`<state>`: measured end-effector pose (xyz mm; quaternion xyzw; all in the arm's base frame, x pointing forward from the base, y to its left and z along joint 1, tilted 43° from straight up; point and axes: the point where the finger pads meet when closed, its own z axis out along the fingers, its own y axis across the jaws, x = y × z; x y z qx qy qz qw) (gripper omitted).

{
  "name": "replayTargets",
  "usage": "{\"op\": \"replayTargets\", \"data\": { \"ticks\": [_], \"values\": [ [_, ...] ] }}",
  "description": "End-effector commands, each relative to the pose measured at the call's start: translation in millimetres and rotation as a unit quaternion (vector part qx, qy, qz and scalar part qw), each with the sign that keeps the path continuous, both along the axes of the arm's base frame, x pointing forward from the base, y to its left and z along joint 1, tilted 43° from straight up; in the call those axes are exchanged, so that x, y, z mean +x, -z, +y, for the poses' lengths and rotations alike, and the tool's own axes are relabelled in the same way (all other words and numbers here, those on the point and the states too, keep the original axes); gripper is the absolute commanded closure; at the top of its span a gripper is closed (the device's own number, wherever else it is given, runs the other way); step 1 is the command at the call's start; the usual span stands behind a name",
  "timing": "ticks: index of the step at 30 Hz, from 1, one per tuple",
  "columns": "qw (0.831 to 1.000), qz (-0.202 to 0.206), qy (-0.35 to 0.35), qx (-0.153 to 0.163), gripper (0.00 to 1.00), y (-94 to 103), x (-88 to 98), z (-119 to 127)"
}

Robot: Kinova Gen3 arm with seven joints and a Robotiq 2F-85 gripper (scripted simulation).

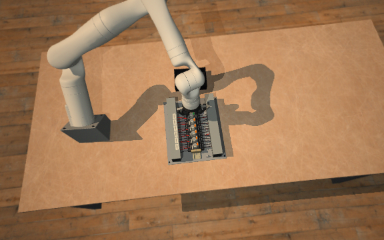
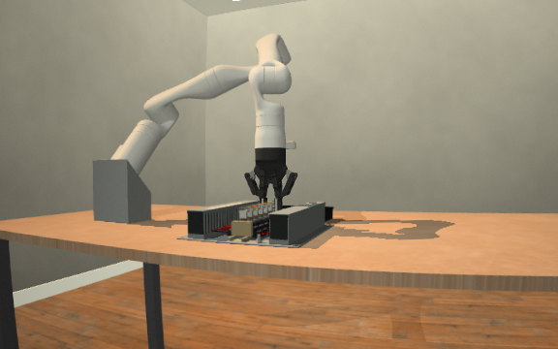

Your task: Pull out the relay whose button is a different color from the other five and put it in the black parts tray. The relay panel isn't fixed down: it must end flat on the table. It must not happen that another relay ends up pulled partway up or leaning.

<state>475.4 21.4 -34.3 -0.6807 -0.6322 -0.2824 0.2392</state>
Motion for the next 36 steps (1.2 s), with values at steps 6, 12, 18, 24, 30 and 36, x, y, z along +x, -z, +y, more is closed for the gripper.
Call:
{"op": "replayTargets", "data": {
  "ticks": [6,12,18,24,30,36],
  "values": [
    [1.000,-0.008,0.008,-0.001,1.00,-0.6,-0.1,-0.9],
    [1.000,-0.009,0.009,-0.001,1.00,-0.6,-0.2,-0.9],
    [1.000,-0.013,0.012,-0.001,1.00,-0.6,-0.5,-0.9],
    [1.000,-0.018,0.017,-0.001,1.00,-0.6,-0.9,-1.0],
    [1.000,-0.019,0.018,-0.001,1.00,-0.6,-0.9,-1.0],
    [0.999,-0.023,0.022,-0.002,1.00,-0.7,-1.3,-0.9]
  ]
}}
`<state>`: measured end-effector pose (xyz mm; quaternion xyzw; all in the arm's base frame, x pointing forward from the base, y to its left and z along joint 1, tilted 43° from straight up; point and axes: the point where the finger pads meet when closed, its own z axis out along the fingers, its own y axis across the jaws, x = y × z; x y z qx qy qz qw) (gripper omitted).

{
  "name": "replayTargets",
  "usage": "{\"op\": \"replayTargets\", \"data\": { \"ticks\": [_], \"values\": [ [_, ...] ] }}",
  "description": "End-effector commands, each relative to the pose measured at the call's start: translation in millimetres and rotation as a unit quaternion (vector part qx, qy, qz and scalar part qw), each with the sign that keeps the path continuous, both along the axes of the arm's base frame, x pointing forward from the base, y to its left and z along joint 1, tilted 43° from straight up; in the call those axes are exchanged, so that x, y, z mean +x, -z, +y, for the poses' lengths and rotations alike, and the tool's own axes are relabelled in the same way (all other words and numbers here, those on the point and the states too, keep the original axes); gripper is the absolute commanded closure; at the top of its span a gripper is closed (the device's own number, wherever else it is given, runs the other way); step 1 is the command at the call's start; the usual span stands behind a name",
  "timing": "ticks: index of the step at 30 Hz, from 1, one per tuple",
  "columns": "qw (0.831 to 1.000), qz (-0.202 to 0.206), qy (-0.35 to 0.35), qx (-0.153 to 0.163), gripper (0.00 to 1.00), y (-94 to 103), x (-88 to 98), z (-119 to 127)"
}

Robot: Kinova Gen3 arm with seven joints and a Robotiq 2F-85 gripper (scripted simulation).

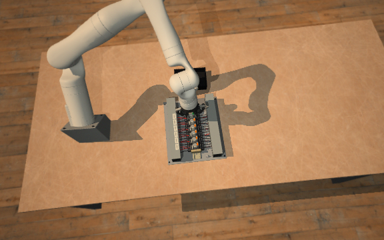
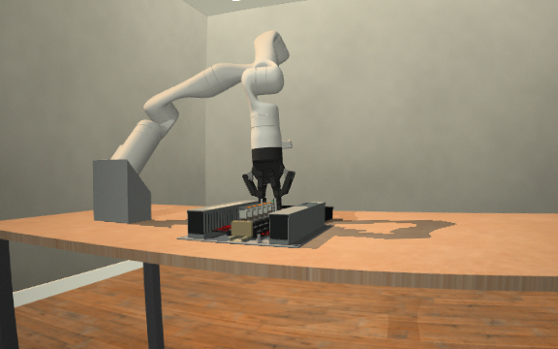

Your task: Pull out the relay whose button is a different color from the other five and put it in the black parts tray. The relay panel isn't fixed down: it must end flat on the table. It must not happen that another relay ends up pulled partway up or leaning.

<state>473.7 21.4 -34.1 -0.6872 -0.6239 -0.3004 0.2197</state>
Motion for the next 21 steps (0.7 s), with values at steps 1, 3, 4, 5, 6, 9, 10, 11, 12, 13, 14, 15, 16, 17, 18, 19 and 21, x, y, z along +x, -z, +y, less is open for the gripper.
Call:
{"op": "replayTargets", "data": {
  "ticks": [1,3,4,5,6,9,10,11,12,13,14,15,16,17,18,19,21],
  "values": [
    [1.000,-0.004,0.004,-0.001,1.00,-0.5,0.3,-0.9],
    [1.000,-0.006,0.005,-0.001,1.00,-0.5,0.1,-0.9],
    [1.000,-0.006,0.006,-0.001,1.00,-0.5,0.1,-1.0],
    [1.000,-0.007,0.006,-0.001,1.00,-0.6,0.1,-1.0],
    [1.000,-0.007,0.006,-0.001,1.00,-0.6,0.0,-1.0],
    [1.000,-0.007,0.007,-0.001,1.00,-0.6,0.0,-1.0],
    [1.000,-0.007,0.007,-0.001,1.00,-0.6,0.0,-1.0],
    [1.000,-0.007,0.007,-0.001,1.00,-0.6,0.0,-1.0],
    [1.000,-0.007,0.007,-0.001,1.00,-0.6,0.0,-1.0],
    [1.000,-0.008,0.008,-0.001,1.00,-0.6,0.0,-0.9],
    [1.000,-0.009,0.008,-0.001,1.00,-0.6,-0.1,-0.9],
    [1.000,-0.010,0.009,-0.001,1.00,-0.6,-0.2,-0.9],
    [1.000,-0.011,0.010,-0.001,1.00,-0.6,-0.3,-0.9],
    [1.000,-0.012,0.011,-0.001,1.00,-0.6,-0.3,-0.9],
    [1.000,-0.013,0.013,-0.001,1.00,-0.6,-0.4,-0.9],
    [1.000,-0.014,0.014,-0.001,1.00,-0.6,-0.5,-0.9],
    [1.000,-0.016,0.015,-0.001,1.00,-0.6,-0.6,-1.0]
  ]
}}
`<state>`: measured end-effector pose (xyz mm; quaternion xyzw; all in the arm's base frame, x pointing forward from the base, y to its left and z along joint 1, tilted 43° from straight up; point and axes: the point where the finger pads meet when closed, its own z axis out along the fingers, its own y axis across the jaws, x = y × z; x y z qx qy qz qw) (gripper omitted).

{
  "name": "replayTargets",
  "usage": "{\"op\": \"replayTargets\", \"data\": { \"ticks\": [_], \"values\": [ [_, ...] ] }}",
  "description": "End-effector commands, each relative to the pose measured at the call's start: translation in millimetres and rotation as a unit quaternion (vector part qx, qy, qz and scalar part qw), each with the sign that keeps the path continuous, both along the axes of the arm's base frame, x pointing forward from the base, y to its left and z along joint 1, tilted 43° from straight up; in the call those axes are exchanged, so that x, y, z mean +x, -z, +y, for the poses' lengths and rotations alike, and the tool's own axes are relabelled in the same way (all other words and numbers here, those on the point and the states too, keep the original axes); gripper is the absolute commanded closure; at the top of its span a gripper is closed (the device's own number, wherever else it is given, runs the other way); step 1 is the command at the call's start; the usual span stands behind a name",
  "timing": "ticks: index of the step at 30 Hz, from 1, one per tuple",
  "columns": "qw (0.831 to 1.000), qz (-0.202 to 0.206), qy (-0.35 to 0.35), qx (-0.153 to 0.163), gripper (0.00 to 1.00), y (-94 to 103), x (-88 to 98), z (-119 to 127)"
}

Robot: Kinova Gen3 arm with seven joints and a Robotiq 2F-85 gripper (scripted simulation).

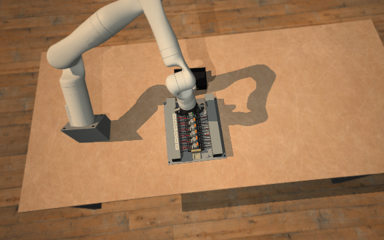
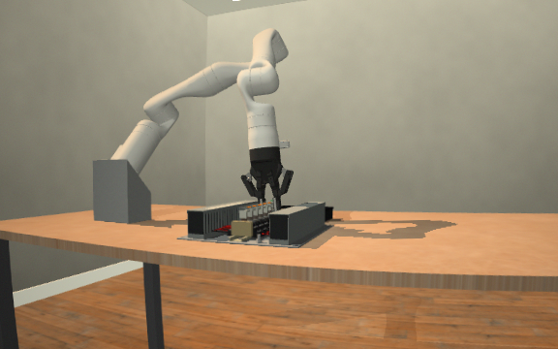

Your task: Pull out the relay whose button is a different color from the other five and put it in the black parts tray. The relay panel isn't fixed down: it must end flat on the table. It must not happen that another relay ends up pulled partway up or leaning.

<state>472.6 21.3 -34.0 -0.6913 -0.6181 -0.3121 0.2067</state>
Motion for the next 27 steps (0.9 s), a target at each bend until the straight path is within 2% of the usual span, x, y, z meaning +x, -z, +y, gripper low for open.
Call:
{"op": "replayTargets", "data": {
  "ticks": [1,27],
  "values": [
    [1.000,-0.002,0.002,-0.001,1.00,-0.5,0.5,-0.9],
    [1.000,0.009,-0.009,0.000,1.00,-0.7,1.3,-1.1]
  ]
}}
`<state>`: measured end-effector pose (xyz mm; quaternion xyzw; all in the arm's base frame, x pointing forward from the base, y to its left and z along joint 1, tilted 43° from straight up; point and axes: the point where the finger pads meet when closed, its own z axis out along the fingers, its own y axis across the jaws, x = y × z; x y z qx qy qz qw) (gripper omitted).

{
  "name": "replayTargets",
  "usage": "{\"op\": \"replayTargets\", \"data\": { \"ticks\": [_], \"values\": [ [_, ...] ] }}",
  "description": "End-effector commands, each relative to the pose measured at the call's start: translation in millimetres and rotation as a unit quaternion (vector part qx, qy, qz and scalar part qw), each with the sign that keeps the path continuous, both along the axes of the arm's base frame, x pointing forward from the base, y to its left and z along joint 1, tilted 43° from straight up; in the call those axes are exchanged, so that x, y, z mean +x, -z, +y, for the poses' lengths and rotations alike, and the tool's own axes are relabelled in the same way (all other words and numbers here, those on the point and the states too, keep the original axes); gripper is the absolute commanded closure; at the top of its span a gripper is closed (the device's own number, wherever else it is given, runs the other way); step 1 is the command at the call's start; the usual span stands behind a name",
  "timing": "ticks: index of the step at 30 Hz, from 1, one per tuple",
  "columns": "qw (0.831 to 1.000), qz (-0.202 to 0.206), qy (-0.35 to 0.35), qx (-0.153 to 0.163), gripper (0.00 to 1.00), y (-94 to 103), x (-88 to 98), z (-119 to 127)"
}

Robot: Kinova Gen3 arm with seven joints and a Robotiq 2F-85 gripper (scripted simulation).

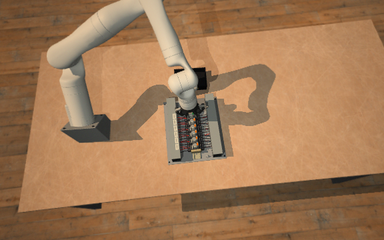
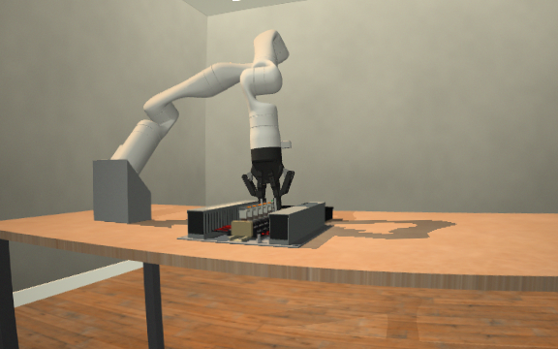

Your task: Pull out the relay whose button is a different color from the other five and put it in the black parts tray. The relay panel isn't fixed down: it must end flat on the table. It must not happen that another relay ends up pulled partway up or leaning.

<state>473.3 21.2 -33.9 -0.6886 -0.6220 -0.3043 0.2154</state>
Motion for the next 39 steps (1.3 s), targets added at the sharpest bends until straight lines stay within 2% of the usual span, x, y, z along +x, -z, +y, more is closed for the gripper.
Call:
{"op": "replayTargets", "data": {
  "ticks": [1,39],
  "values": [
    [1.000,0.001,-0.001,0.000,1.00,-0.6,0.7,-1.0],
    [0.999,0.025,-0.023,0.001,1.00,-0.9,2.5,-1.4]
  ]
}}
